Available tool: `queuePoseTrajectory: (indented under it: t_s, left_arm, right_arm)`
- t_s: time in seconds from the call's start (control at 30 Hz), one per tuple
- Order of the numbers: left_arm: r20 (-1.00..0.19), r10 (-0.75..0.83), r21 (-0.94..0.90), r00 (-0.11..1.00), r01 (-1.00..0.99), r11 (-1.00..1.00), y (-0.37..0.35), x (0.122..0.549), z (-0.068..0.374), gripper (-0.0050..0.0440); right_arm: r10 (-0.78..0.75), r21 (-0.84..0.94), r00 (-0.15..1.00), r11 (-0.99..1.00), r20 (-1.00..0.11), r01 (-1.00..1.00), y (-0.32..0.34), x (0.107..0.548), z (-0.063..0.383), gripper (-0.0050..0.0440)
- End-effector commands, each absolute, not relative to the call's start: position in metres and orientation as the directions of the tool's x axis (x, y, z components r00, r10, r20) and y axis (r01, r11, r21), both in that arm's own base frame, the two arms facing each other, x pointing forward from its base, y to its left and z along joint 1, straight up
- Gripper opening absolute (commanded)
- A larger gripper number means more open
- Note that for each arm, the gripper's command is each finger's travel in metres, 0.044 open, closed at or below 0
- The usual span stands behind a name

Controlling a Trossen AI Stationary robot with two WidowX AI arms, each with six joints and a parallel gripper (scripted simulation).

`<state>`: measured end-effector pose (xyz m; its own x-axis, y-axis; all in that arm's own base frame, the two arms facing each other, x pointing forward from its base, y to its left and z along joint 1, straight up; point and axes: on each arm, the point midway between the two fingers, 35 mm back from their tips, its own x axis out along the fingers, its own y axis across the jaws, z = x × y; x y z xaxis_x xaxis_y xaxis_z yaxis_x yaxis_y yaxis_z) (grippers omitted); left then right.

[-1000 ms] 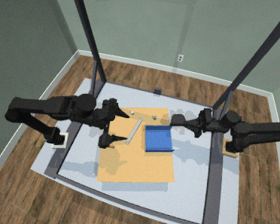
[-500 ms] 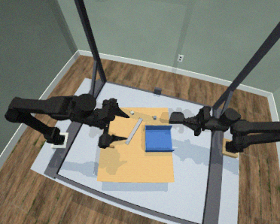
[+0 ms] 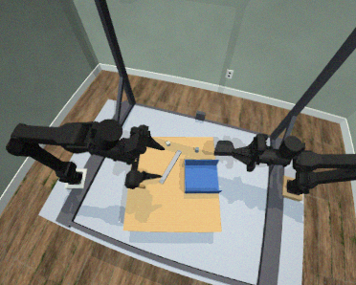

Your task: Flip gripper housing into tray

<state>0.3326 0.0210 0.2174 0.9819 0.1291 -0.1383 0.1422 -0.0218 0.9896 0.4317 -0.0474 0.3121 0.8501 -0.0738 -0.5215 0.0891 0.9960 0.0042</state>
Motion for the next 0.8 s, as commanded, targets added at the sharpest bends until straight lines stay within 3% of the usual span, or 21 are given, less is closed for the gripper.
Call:
queuePoseTrajectory:
  t_s: [0.0,0.77]
  left_arm:
    - [-0.125,0.121,0.991,0.985,0.128,-0.024,0.0193,0.3345,0.2257,0.0114]
    - [-0.182,0.099,0.982,0.978,0.185,-0.024,0.014,0.3388,0.2197,0.0114]
  right_arm:
    - [-0.078,-0.001,0.866,0.996,-0.495,0.089,-0.0471,0.4284,0.3256,0.0437]
    - [-0.078,-0.001,0.866,0.996,-0.495,0.089,-0.0471,0.4284,0.3256,0.0437]
